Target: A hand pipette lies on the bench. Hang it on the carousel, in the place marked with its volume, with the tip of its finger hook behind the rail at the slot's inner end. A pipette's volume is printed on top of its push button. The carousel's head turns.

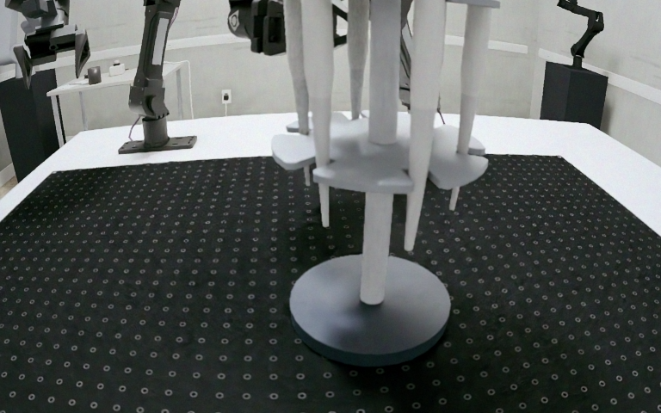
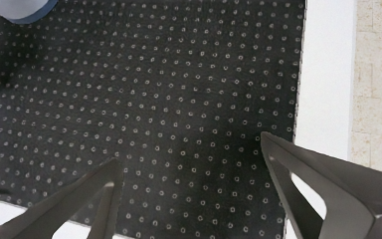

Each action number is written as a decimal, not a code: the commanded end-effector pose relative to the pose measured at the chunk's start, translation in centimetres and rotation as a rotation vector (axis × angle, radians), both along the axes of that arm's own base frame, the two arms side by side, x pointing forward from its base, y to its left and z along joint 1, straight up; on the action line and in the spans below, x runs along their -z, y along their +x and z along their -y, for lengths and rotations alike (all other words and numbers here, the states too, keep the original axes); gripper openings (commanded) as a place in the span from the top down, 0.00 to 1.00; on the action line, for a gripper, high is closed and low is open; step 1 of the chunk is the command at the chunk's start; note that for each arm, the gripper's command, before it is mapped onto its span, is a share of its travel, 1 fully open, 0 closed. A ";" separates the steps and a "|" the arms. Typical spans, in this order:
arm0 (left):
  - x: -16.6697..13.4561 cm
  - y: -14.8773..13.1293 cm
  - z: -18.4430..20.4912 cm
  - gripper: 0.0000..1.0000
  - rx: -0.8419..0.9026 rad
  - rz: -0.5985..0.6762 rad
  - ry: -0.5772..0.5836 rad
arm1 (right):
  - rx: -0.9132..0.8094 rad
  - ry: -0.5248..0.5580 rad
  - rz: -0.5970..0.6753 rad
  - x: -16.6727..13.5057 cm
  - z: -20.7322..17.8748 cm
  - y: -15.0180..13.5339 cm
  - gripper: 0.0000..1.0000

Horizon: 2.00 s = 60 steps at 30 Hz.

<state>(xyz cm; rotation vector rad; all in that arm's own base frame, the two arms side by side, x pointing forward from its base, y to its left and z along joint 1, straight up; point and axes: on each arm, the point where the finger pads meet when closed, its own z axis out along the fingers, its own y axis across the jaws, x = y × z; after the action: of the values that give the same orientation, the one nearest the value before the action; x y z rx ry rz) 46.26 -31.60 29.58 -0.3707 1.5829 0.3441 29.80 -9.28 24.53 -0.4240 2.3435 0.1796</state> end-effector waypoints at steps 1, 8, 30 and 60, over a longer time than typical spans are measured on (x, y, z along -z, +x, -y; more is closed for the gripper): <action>-1.7 -1.5 -0.3 0.50 -0.011 0.023 -0.032 | -0.003 -0.005 0.028 -0.7 0.3 0.4 0.00; -2.0 -2.7 0.3 0.50 -0.010 0.029 -0.040 | -0.003 -0.005 0.028 -0.7 0.3 0.4 0.00; -1.2 -5.5 2.5 0.50 -0.010 0.024 -0.031 | -0.003 -0.005 0.028 -0.7 0.3 0.4 0.00; 0.9 -9.5 -10.0 0.00 0.463 -0.394 0.006 | -0.003 -0.005 0.028 -0.7 0.3 0.4 0.00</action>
<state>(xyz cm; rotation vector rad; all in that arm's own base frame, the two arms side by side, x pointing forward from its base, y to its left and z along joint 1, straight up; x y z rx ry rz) 37.17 -21.52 29.61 -0.0833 1.8955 0.1561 29.80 -9.28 24.53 -0.4240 2.3435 0.1796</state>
